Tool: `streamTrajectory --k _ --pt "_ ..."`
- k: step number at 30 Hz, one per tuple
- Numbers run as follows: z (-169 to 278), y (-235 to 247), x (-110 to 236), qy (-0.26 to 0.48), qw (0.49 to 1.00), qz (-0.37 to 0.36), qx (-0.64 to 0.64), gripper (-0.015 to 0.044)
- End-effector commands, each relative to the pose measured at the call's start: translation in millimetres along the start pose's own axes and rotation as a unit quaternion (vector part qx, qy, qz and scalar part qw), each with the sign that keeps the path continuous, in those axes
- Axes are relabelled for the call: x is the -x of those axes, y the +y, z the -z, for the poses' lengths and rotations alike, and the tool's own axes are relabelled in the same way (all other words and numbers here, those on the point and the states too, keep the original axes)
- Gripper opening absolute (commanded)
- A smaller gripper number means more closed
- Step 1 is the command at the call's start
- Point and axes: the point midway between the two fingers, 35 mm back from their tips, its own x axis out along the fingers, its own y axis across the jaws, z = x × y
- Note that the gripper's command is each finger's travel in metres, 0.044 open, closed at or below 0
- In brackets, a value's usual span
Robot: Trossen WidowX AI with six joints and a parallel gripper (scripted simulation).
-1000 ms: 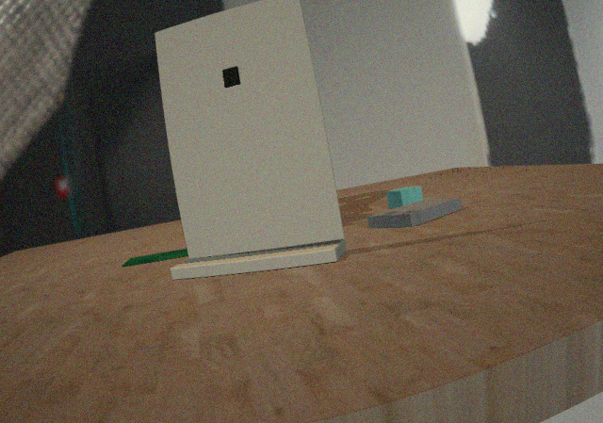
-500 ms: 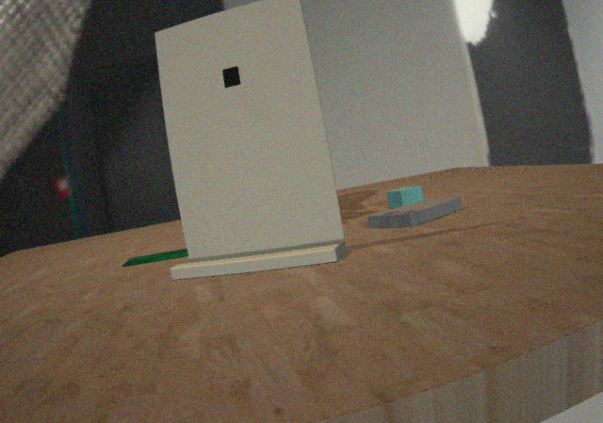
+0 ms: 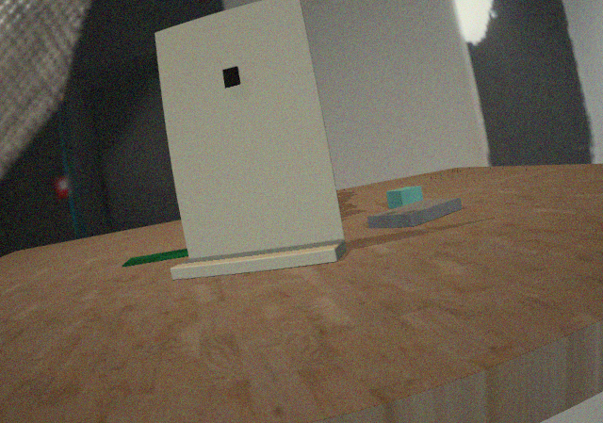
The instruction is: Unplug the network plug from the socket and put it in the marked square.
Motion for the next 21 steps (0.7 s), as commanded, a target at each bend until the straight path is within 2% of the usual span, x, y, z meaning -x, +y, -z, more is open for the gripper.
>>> streamTrajectory --k 1,21 --pt "0 2 4 -0.001 1.0 -0.002 -0.002 0.0156" --pt "0 4 17 -0.001 1.0 -0.001 -0.002 0.0156"
